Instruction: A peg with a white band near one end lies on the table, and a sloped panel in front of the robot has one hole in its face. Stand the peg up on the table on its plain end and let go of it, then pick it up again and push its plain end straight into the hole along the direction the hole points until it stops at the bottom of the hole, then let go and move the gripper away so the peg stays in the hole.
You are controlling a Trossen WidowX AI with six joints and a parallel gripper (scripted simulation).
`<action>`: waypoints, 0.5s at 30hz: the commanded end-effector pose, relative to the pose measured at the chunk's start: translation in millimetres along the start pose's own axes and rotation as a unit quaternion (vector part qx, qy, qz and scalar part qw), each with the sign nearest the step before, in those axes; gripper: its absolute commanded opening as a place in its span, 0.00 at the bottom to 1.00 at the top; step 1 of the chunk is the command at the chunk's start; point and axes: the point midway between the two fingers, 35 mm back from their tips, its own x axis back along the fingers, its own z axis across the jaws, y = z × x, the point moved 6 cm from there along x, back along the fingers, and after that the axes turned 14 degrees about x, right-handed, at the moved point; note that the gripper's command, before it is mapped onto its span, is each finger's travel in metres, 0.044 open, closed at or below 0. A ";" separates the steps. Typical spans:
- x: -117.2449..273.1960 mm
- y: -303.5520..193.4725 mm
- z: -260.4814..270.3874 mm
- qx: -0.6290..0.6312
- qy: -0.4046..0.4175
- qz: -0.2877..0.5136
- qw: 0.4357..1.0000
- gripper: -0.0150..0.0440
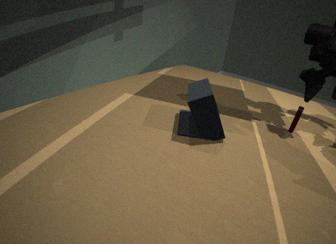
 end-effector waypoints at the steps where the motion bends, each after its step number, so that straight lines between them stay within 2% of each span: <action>1: -1.0 4.5 -2.0 -0.002 -0.012 0.051 0.999 1.00; 15: -1.6 27.7 -7.1 0.015 -0.103 0.201 0.974 1.00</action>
